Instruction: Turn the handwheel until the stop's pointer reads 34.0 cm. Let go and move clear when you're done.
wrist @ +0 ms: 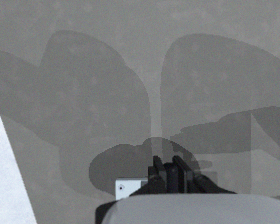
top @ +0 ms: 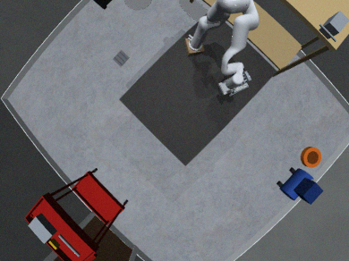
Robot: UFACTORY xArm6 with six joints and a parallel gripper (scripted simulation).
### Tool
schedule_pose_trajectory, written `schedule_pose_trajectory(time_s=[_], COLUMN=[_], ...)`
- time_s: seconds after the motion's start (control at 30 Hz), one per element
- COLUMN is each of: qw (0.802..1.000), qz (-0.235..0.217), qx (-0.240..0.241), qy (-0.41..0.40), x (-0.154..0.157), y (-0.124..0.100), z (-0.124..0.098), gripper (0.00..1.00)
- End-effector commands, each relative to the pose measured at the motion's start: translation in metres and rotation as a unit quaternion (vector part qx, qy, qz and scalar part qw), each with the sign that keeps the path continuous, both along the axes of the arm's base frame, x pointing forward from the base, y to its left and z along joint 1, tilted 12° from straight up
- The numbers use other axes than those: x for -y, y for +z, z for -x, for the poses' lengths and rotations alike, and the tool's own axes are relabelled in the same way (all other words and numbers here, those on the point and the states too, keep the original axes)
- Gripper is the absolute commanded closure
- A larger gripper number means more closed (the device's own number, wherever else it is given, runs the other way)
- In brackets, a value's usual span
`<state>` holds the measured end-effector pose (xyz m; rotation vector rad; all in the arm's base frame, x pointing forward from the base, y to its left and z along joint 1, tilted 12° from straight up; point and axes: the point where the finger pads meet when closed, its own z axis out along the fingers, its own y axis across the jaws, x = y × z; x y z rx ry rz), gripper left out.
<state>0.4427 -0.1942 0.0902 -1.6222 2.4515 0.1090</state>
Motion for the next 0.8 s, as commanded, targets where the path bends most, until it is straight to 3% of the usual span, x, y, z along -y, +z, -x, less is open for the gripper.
schedule_pose_trajectory(time_s=[0.0, 0.4, 0.77], qw=[1.0, 1.0, 1.0], qz=[0.0, 0.0, 0.0], qx=[0.0, 0.0, 0.0], qy=[0.0, 0.0, 0.0], x=[0.002, 0.001, -0.006], y=[-0.005, -0.027, -0.045], z=[-0.009, -0.017, -0.01], gripper=[0.94, 0.94, 0.94])
